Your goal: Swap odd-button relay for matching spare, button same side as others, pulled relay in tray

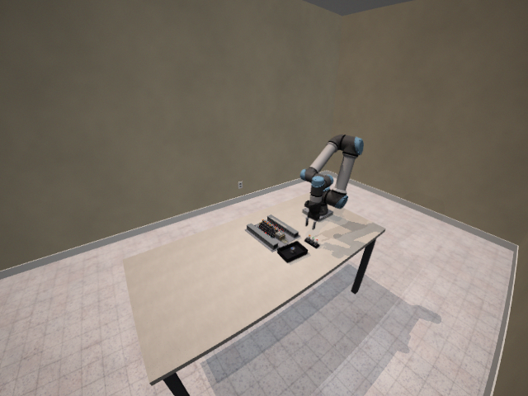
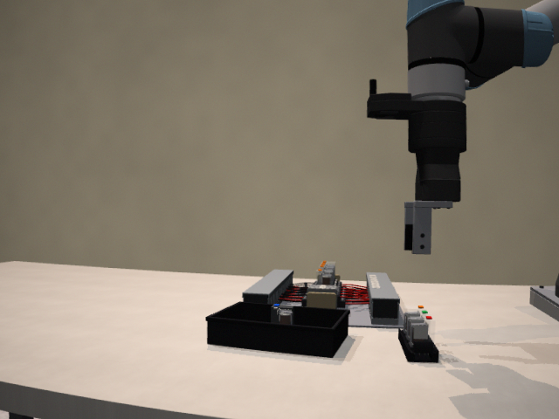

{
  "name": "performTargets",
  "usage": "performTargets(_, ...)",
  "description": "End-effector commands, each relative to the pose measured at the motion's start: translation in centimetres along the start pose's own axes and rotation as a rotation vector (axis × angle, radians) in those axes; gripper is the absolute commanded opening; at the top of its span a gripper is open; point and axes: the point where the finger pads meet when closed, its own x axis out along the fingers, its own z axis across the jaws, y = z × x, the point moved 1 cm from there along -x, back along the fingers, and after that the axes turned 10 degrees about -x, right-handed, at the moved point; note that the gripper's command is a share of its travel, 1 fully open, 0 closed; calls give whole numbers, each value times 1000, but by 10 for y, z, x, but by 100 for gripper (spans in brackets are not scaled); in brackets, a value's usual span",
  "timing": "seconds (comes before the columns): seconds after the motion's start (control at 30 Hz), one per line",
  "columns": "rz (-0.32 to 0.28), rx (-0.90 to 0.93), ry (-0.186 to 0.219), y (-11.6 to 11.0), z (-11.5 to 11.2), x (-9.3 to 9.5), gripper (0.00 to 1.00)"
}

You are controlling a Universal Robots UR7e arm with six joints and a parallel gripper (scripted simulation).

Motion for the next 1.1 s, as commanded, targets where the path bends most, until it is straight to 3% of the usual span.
performTargets(0.0, 1, 56, -2, 0, 0, 0, 100)
performTargets(0.33, 1, 56, -2, 0, 0, 0, 100)
performTargets(0.5, 1, 285, -1, 0, 0, 0, 100)
performTargets(0.9, 1, 285, -1, 0, 0, 0, 100)
performTargets(1.07, 1, 511, -1, 0, 0, 0, 100)
